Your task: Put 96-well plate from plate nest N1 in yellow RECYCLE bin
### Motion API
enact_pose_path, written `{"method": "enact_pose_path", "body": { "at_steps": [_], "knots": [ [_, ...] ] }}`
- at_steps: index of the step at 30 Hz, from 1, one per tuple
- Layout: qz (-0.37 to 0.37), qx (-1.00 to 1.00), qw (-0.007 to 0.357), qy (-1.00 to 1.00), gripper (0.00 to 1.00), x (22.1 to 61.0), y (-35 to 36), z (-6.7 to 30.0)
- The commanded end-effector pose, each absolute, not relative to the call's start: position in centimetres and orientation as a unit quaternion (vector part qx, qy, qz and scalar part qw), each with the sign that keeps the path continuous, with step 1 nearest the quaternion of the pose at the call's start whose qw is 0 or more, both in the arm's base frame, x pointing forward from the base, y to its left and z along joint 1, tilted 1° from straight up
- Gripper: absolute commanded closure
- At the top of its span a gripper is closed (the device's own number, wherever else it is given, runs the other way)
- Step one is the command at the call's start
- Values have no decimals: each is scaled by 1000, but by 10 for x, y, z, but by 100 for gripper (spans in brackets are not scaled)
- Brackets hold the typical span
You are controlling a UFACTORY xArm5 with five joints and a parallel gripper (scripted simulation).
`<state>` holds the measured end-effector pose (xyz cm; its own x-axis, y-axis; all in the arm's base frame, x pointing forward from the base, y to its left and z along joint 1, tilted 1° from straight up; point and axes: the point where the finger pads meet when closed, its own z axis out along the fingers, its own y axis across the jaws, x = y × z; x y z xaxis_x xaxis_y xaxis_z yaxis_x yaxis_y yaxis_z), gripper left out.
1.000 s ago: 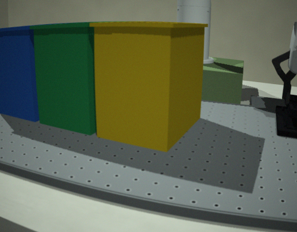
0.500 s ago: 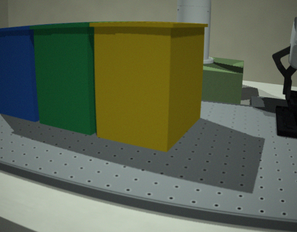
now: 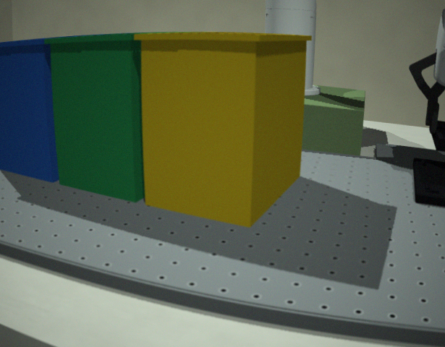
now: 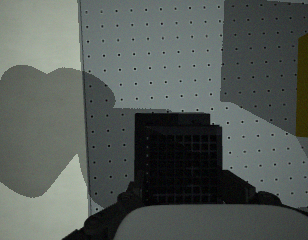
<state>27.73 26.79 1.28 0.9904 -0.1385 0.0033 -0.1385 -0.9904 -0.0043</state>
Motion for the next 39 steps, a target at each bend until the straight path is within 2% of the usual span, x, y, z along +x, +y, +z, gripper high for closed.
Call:
{"method": "enact_pose_path", "body": {
  "at_steps": [1, 39],
  "knots": [
    [-3, -998, 3, 69, 100, 278, 269, 24],
    [-3, -998, 3, 69, 100, 279, 268, 77]
  ]
}}
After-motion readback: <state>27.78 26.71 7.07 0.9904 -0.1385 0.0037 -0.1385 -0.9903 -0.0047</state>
